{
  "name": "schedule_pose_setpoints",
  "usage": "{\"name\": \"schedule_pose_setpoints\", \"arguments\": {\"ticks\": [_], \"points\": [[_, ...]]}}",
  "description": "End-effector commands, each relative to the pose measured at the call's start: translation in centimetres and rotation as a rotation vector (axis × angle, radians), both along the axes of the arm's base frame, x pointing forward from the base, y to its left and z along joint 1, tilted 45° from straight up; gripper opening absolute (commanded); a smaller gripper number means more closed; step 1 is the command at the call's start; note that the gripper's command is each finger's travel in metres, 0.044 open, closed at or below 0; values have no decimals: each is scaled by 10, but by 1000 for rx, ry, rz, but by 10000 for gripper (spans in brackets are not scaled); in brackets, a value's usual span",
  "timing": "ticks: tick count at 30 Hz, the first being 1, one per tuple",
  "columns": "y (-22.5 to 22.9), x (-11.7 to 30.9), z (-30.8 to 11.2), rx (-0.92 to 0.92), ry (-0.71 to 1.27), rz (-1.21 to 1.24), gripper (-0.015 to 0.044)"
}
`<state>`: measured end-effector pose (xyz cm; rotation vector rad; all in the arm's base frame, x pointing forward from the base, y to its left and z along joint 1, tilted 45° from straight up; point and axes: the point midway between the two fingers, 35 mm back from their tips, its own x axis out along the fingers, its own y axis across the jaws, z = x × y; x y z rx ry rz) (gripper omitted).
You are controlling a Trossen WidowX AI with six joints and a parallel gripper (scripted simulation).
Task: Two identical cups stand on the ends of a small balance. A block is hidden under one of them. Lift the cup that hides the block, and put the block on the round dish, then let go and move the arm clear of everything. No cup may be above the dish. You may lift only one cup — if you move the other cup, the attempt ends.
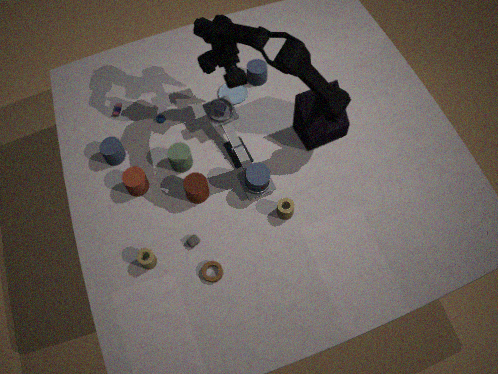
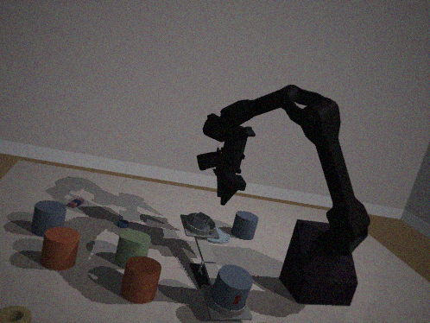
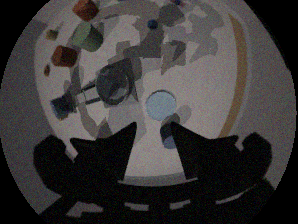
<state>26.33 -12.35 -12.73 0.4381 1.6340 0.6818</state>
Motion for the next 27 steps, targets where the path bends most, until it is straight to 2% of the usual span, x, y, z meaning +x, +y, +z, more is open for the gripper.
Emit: {"name": "schedule_pose_setpoints", "arguments": {"ticks": [1, 23, 27], "points": [[6, 11, 9, 26, -93, 92, 260], [57, 51, 53, 200, -589, 648, 260], [61, 53, 57, 212, -623, 685, 260]]}}
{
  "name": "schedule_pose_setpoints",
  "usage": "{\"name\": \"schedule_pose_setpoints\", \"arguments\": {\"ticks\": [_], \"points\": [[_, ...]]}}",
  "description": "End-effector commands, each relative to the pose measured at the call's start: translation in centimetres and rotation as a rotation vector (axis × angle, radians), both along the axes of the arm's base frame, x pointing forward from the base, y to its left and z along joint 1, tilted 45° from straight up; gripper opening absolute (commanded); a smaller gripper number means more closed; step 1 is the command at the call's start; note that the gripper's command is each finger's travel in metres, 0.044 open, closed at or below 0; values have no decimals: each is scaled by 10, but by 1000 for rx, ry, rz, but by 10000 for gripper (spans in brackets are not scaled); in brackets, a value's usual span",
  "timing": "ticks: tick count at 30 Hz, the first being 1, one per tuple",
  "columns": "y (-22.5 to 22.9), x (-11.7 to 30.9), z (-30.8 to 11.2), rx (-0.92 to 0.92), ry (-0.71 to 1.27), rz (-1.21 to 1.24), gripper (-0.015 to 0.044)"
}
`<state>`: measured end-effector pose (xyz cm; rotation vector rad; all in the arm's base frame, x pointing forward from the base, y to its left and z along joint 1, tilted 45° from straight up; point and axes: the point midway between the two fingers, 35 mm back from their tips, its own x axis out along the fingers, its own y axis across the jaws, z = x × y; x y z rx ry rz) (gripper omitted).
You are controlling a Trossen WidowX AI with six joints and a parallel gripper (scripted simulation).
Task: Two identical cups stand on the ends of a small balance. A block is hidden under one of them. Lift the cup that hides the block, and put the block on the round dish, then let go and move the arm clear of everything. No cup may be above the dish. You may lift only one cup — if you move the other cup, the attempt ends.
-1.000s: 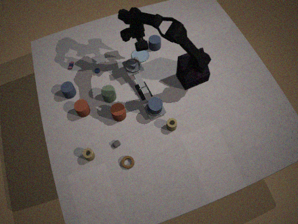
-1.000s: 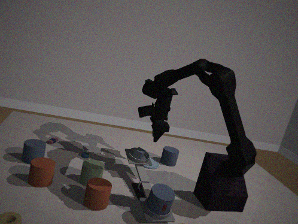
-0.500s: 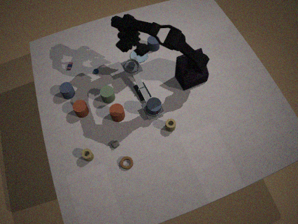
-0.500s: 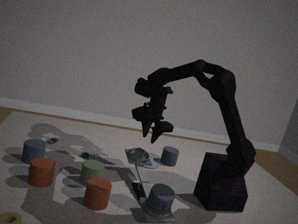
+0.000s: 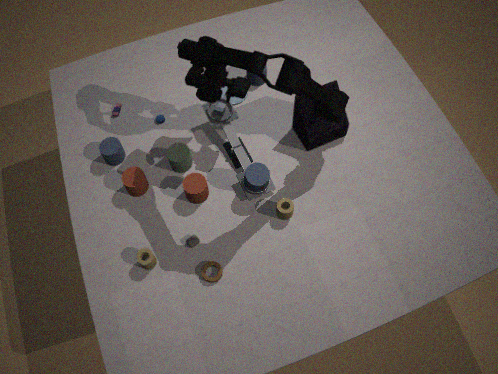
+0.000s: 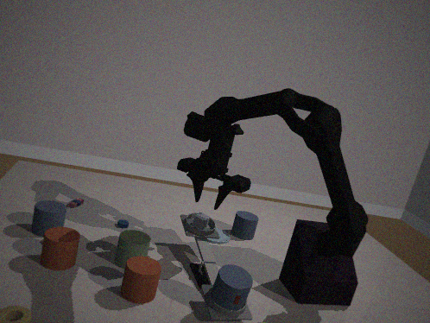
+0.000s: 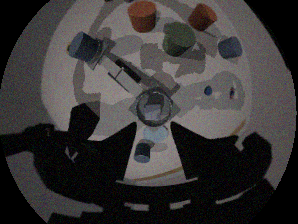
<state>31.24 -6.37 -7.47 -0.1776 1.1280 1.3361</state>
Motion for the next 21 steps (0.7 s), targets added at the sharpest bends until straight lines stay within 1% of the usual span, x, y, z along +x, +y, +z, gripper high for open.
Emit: {"name": "schedule_pose_setpoints", "arguments": {"ticks": [1, 21], "points": [[1, 4, 4, 10, -36, 24, 260], [23, -1, -19, 11, -36, 24, 260]]}}
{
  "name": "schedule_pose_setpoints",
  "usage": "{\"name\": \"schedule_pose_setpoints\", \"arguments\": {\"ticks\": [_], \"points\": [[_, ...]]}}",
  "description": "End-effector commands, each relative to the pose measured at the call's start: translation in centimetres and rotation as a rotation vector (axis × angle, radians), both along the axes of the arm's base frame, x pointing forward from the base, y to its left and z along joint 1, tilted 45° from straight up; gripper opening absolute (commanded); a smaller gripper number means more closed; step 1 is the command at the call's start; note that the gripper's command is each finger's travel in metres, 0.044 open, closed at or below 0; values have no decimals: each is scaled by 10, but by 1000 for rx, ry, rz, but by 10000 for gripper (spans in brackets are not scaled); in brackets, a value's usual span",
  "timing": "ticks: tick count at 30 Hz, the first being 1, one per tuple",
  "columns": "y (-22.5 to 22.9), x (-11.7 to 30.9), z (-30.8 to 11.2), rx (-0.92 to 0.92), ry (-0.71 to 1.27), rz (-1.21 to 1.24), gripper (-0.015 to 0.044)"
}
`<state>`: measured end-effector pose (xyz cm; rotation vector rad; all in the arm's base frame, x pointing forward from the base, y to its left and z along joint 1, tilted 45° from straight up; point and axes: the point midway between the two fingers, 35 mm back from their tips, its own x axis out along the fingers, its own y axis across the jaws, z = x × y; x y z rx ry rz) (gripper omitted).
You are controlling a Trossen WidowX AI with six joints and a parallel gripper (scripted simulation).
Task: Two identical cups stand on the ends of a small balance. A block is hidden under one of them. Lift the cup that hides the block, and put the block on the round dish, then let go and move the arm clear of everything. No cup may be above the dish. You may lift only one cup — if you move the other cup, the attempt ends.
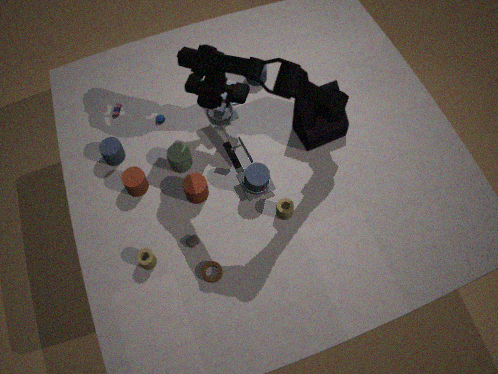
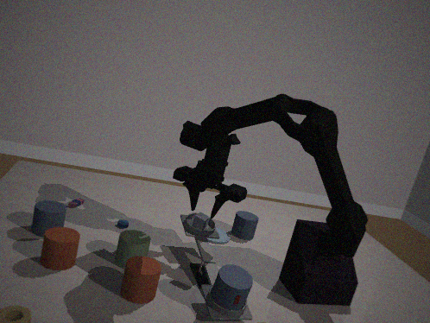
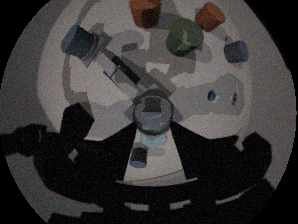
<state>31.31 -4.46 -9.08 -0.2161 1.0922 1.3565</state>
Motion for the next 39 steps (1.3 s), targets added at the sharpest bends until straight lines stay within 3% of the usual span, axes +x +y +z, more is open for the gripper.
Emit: {"name": "schedule_pose_setpoints", "arguments": {"ticks": [1, 14, 18, 25, 29, 39], "points": [[5, -2, -4, 6, 3, -6, 260], [18, -5, -17, 7, 3, -6, 260], [18, -5, -17, 7, 3, -6, 155], [18, -5, -17, 7, 3, -6, 108], [15, -4, -15, 3, 2, -3, 3], [-23, 8, 23, 0, 3, -6, 0]]}}
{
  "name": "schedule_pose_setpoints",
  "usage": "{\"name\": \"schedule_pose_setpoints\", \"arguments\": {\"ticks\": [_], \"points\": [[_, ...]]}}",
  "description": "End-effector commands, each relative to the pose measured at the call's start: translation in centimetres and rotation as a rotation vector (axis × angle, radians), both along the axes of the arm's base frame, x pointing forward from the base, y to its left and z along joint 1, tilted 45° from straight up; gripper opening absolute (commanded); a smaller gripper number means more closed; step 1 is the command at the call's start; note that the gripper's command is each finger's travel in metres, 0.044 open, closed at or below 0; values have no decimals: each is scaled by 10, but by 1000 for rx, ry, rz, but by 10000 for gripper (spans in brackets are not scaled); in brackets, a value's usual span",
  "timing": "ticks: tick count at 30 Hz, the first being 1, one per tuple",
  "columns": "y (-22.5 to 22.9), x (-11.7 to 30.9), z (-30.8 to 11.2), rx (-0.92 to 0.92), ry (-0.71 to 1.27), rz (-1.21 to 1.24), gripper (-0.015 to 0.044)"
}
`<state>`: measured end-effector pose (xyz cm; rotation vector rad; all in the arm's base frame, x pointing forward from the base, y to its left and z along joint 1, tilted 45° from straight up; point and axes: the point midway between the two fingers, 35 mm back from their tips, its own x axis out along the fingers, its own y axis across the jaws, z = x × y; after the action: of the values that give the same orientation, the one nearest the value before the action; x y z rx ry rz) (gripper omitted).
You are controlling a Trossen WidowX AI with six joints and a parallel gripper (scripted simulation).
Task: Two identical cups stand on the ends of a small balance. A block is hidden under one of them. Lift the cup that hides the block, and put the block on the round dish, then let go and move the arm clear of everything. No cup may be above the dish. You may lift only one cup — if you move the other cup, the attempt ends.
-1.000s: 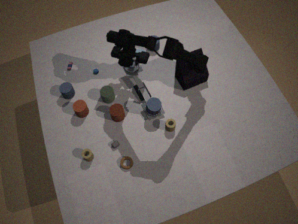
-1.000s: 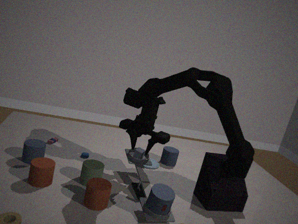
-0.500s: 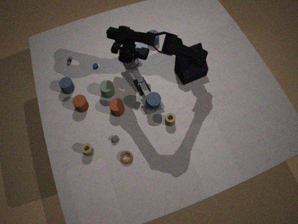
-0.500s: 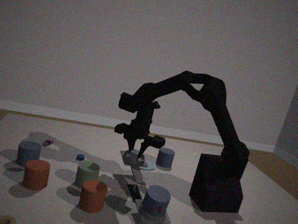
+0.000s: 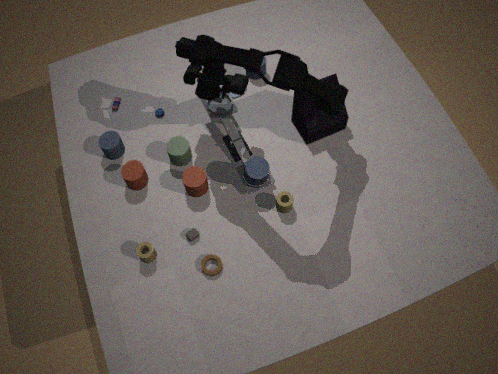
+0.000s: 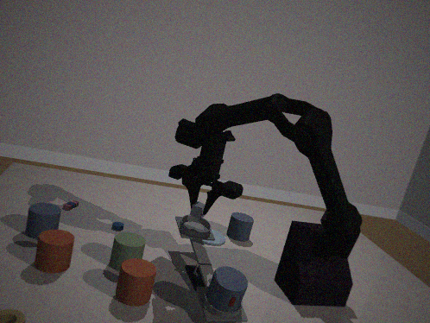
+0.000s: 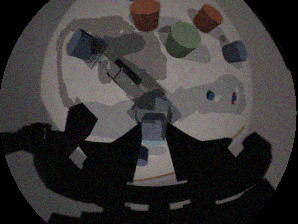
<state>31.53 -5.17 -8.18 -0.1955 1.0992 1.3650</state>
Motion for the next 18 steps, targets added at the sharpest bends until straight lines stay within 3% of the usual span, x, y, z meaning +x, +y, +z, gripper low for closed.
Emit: {"name": "schedule_pose_setpoints", "arguments": {"ticks": [1, 11, 18], "points": [[-20, 6, 18, -11, -15, -5, 0], [-41, 8, 40, -8, -14, -4, 0], [-59, -18, -21, -13, -15, -5, 0]]}}
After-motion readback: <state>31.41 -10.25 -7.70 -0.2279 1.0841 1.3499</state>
